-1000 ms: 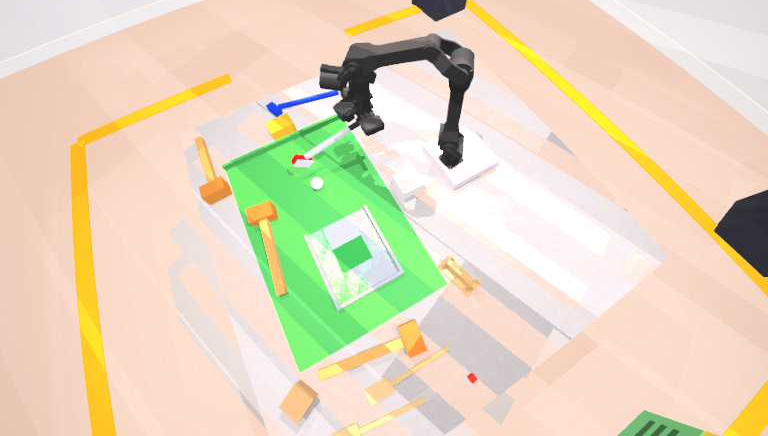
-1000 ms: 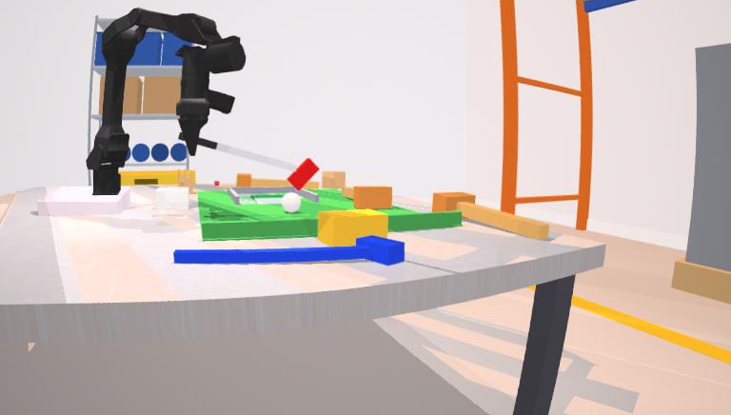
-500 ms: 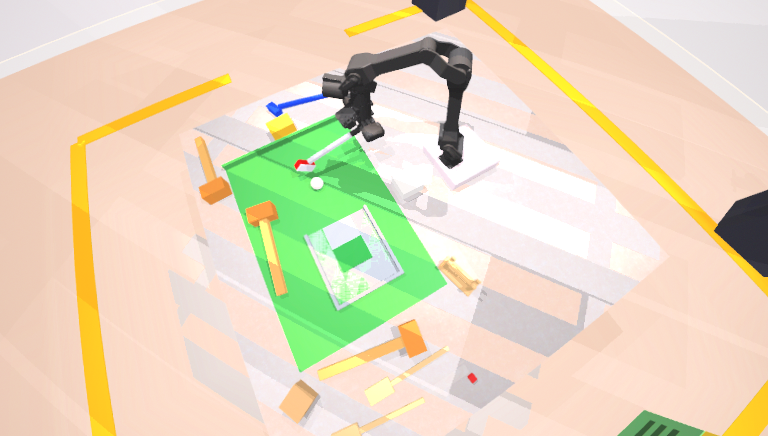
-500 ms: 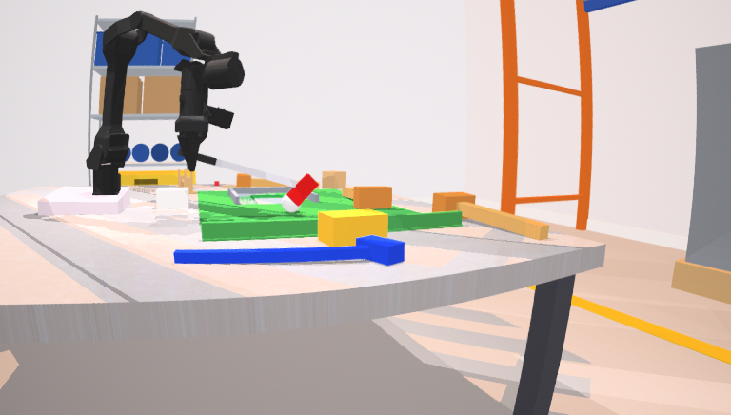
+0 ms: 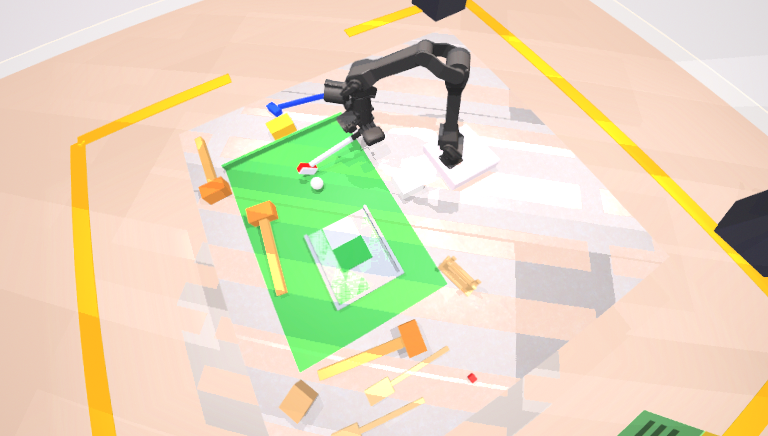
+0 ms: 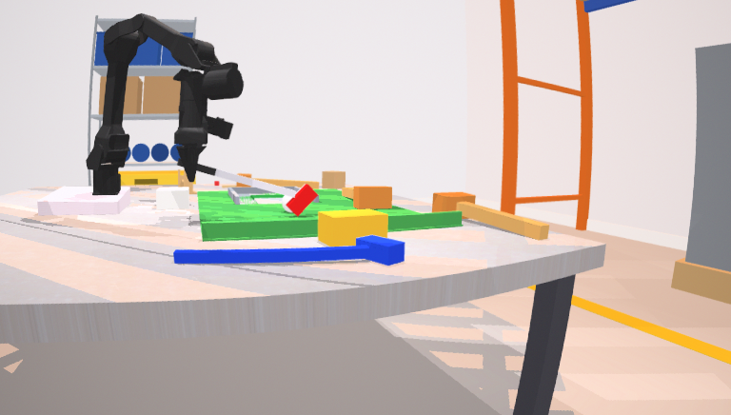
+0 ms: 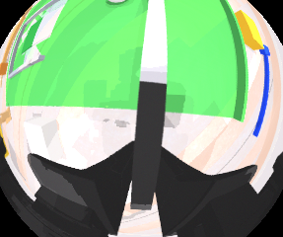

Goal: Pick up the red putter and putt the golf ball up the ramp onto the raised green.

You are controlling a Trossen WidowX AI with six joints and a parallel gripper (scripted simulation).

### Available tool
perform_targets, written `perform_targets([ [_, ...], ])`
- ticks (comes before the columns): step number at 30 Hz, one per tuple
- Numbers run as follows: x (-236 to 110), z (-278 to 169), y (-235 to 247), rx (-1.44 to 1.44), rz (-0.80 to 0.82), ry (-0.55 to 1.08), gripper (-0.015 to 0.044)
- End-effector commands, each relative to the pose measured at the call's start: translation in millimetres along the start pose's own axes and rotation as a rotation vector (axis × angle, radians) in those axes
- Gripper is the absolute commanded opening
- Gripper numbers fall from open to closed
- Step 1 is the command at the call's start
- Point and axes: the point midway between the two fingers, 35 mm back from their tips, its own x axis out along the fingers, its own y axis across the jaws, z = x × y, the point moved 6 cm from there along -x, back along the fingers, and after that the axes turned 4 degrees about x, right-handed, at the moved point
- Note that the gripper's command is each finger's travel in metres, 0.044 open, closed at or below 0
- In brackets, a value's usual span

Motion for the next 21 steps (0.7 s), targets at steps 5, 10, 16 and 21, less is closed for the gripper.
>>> perform_targets([
  [5,-1,0,0,0.000,-0.001,-0.002,0.0000],
  [10,0,1,-9,-0.001,0.000,-0.003,0.0000],
  [16,3,3,-29,-0.004,0.001,-0.006,0.0000],
  [21,3,3,-29,-0.004,0.001,-0.006,0.0000],
])
